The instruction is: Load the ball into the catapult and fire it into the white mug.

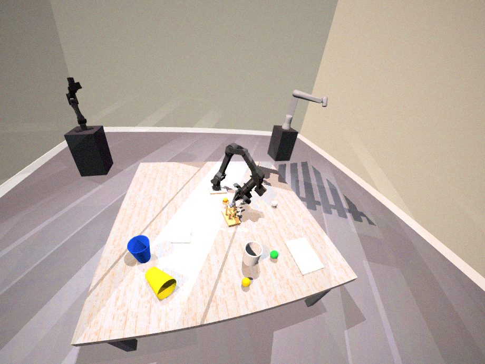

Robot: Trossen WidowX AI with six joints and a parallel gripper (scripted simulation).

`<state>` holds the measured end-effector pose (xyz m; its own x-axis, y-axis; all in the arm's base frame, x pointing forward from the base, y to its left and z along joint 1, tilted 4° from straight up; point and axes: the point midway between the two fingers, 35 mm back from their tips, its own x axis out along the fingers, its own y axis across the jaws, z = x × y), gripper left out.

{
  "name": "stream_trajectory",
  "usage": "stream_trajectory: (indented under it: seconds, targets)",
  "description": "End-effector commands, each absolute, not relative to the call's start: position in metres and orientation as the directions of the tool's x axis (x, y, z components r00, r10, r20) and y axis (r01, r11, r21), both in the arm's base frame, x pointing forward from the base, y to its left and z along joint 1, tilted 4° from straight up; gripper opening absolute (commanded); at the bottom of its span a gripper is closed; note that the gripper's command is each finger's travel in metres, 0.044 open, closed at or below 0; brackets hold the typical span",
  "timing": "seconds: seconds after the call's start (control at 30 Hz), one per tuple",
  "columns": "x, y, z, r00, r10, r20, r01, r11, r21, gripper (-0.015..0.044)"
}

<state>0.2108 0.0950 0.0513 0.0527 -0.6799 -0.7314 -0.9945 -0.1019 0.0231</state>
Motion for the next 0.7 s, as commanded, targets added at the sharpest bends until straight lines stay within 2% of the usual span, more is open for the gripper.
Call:
stream_trajectory:
  seconds: [0.0,0.67]
  targets:
    - [0.207,0.092,0.04,0.039,-0.693,-0.72,-0.994,-0.099,0.041,0.0]
    - [0.204,0.093,0.012,0.037,-0.696,-0.717,-0.994,-0.103,0.048,0.0]
